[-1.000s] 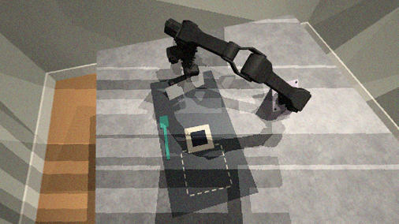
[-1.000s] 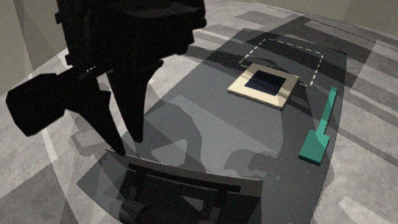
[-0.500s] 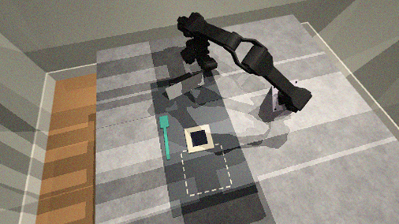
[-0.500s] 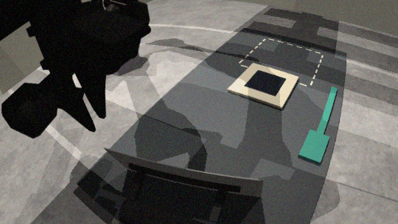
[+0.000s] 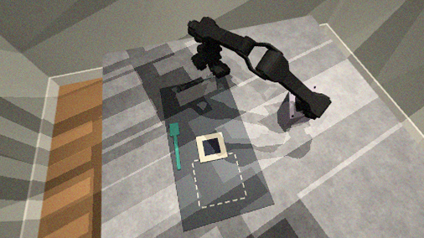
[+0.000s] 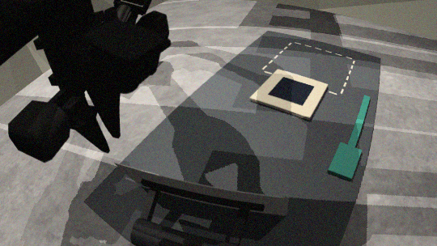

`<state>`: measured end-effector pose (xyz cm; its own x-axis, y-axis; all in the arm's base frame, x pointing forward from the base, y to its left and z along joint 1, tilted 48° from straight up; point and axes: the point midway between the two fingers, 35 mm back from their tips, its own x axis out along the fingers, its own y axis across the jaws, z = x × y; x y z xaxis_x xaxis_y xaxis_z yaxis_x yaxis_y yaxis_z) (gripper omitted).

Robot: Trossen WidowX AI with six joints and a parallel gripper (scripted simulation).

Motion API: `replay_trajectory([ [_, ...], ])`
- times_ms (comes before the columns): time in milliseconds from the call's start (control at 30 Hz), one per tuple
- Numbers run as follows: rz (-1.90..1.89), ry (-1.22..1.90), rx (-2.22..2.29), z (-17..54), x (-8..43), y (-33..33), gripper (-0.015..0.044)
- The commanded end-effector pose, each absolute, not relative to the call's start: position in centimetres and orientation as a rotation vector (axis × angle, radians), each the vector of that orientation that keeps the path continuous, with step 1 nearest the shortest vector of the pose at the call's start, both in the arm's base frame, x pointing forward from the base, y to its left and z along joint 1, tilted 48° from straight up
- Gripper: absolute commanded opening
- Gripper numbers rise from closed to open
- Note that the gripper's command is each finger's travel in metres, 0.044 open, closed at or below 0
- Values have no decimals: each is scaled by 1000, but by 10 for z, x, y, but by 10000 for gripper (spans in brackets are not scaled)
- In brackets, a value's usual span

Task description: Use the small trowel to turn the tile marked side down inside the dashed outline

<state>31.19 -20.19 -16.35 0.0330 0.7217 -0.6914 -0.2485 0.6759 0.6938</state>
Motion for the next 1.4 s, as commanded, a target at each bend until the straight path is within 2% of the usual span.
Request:
replay_trajectory([
  [0,783,1342,448,-168,312,-197,100],
  [867,789,1334,437,-194,317,-167,100],
  [1367,790,1334,438,-179,312,-155,100],
])
